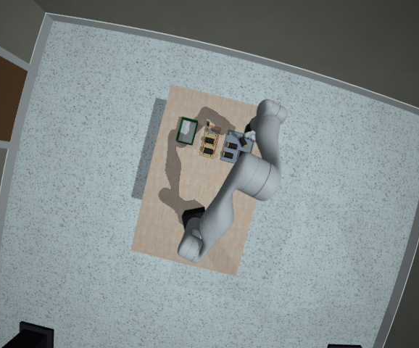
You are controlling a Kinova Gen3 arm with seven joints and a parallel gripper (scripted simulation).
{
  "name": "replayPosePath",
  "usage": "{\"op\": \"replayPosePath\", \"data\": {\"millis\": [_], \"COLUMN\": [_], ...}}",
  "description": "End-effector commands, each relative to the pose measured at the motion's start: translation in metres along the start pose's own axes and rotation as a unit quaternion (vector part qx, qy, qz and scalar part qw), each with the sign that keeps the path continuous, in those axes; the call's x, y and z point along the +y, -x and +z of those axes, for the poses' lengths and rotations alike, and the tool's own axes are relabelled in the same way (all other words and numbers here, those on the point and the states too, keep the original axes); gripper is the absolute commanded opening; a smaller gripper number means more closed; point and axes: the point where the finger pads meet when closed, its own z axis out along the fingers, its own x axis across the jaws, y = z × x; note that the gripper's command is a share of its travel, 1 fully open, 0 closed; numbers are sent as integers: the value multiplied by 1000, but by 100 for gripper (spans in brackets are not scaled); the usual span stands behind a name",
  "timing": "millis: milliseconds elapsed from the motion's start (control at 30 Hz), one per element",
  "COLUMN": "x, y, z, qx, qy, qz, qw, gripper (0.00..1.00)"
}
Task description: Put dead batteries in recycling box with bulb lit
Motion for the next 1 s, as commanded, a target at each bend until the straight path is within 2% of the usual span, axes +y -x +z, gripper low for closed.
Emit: {"op": "replayPosePath", "data": {"millis": [0,600,967], "x": [-3,-4,-4], "y": [2,2,2], "z": [0,0,0], "qx": [0,1,1], "qy": [-4,-5,-5], "qz": [-27,-171,-253], "qw": [1000,985,968], "gripper": [90,90,90]}}
